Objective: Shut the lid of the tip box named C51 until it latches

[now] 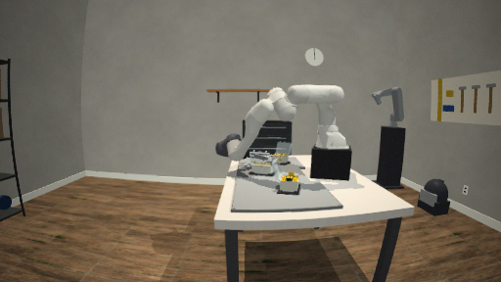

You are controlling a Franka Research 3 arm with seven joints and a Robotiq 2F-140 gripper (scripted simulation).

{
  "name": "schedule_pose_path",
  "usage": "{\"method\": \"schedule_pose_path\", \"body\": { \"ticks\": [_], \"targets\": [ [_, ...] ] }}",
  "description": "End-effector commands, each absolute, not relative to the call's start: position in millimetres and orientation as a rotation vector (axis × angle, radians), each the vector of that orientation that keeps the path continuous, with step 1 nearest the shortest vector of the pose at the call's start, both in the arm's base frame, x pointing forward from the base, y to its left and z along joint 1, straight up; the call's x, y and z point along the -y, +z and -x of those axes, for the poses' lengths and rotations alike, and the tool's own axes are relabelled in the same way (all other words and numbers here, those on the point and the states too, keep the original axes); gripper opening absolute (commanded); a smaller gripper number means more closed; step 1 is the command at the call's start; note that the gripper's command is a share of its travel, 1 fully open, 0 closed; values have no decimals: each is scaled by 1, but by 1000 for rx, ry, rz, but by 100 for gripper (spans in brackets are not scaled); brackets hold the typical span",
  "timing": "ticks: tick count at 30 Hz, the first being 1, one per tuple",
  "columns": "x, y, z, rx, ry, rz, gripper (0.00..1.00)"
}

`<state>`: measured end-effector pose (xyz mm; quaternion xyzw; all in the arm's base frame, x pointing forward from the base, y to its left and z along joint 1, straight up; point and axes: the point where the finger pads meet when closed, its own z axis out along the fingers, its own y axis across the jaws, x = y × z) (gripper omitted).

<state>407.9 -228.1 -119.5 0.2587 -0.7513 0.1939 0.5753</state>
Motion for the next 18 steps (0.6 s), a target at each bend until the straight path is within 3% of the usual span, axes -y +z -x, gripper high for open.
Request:
{"method": "schedule_pose_path", "body": {
  "ticks": [1,18],
  "targets": [
    [227,-120,-407,1763,451,-599,100],
    [227,-65,-407,1763,451,-599,100]
  ]
}}
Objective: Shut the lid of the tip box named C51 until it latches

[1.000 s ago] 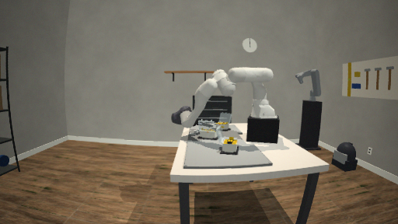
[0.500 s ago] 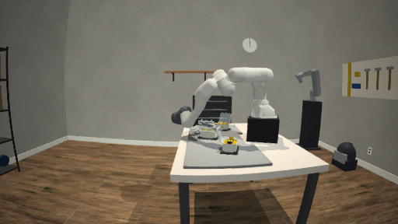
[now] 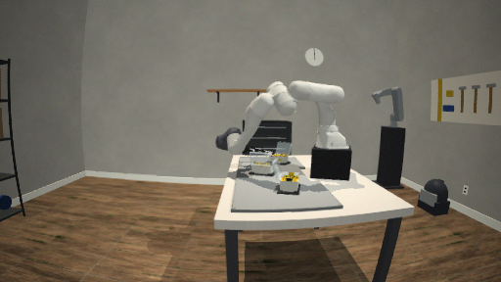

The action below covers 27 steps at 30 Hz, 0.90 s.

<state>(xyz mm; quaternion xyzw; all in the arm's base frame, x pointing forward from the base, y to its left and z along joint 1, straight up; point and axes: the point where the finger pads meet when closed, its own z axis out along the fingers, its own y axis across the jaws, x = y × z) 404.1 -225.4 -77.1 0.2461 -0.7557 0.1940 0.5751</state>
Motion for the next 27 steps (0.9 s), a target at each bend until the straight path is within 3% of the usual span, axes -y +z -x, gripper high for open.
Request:
{"method": "schedule_pose_path", "body": {
  "ticks": [1,27],
  "targets": [
    [227,-60,-407,1763,451,-599,100],
    [228,50,-407,1763,451,-599,100]
  ]
}}
